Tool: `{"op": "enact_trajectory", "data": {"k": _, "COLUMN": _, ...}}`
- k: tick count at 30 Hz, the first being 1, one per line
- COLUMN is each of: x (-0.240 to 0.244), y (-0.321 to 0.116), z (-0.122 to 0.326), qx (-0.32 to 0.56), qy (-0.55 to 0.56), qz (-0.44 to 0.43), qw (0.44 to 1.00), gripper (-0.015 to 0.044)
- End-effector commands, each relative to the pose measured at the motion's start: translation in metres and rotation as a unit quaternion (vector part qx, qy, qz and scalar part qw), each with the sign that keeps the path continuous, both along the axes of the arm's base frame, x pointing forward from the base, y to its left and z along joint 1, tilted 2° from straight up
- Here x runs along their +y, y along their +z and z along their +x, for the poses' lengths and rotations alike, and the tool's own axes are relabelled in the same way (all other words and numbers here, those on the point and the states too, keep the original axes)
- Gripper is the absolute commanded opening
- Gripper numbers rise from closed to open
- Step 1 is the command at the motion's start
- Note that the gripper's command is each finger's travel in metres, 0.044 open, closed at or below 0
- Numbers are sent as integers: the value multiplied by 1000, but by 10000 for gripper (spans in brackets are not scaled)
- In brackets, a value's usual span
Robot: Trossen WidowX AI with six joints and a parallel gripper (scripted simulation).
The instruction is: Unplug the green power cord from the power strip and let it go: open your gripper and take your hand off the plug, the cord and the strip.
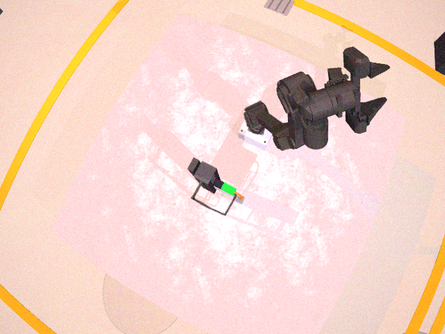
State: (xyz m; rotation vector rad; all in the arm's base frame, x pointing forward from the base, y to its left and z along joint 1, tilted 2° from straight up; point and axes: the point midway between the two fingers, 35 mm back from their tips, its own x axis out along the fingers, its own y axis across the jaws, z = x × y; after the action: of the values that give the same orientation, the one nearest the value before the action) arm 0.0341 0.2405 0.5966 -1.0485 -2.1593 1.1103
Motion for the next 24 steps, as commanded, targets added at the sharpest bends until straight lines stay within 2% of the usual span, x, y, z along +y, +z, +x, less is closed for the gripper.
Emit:
{"op": "enact_trajectory", "data": {"k": 1, "x": 0, "y": 0, "z": -1, "qx": -2, "qy": 0, "qz": 2, "qw": 1000, "gripper": 374}}
{"op": "enact_trajectory", "data": {"k": 5, "x": -7, "y": 10, "z": -20, "qx": -47, "qy": 12, "qz": 53, "qw": 997, "gripper": 269}}
{"op": "enact_trajectory", "data": {"k": 9, "x": -26, "y": 29, "z": -56, "qx": -125, "qy": 33, "qz": 158, "qw": 979, "gripper": 164}}
{"op": "enact_trajectory", "data": {"k": 16, "x": -74, "y": 59, "z": -109, "qx": -220, "qy": 57, "qz": 342, "qw": 912, "gripper": 160}}
{"op": "enact_trajectory", "data": {"k": 24, "x": -153, "y": 85, "z": -150, "qx": -268, "qy": 58, "qz": 547, "qw": 791, "gripper": 160}}
